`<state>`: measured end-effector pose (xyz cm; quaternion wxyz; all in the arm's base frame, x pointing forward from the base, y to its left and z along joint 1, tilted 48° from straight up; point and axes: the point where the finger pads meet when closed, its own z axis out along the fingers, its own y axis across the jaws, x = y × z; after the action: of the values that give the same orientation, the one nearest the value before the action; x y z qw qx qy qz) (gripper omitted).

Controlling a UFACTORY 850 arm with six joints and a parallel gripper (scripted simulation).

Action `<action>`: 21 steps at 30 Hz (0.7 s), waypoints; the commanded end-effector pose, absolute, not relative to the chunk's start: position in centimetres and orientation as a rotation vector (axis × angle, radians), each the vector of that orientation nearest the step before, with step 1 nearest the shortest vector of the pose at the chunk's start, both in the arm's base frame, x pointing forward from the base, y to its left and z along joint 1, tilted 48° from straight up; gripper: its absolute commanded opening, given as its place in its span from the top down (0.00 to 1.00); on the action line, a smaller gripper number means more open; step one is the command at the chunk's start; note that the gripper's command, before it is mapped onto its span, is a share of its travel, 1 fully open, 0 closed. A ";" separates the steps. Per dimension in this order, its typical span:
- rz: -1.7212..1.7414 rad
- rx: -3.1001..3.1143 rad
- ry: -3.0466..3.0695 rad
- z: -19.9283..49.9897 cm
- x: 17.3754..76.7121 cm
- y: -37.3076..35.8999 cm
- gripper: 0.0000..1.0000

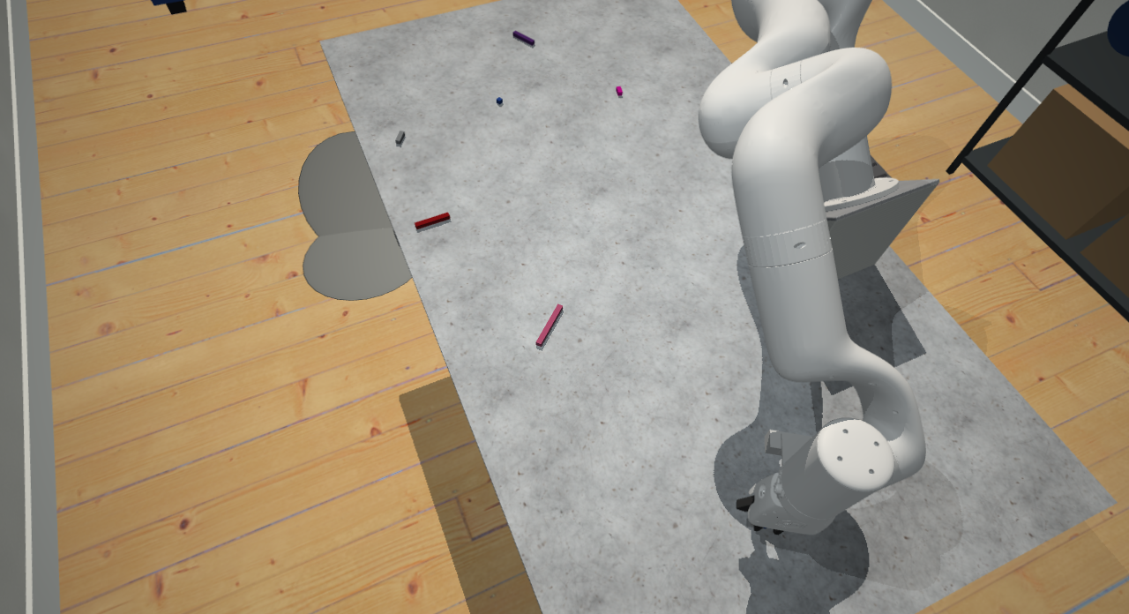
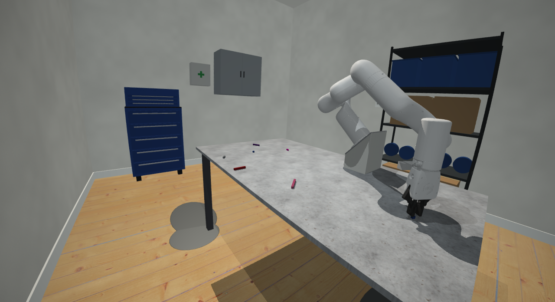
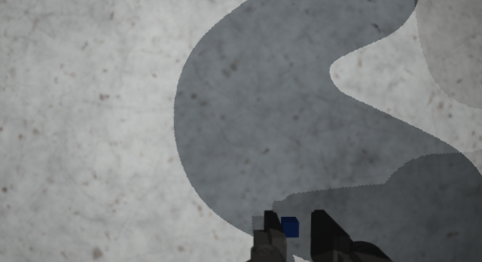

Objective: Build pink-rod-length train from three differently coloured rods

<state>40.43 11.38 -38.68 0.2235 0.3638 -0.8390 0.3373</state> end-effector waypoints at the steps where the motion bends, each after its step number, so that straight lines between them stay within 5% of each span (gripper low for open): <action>1: 0.931 1.005 -2.318 -38.6 40.5 11.5 0.76; 21: 0.931 1.005 -2.318 -39.2 40.4 10.9 0.76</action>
<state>40.35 10.97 -39.06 0.2235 0.3638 -0.8390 0.3373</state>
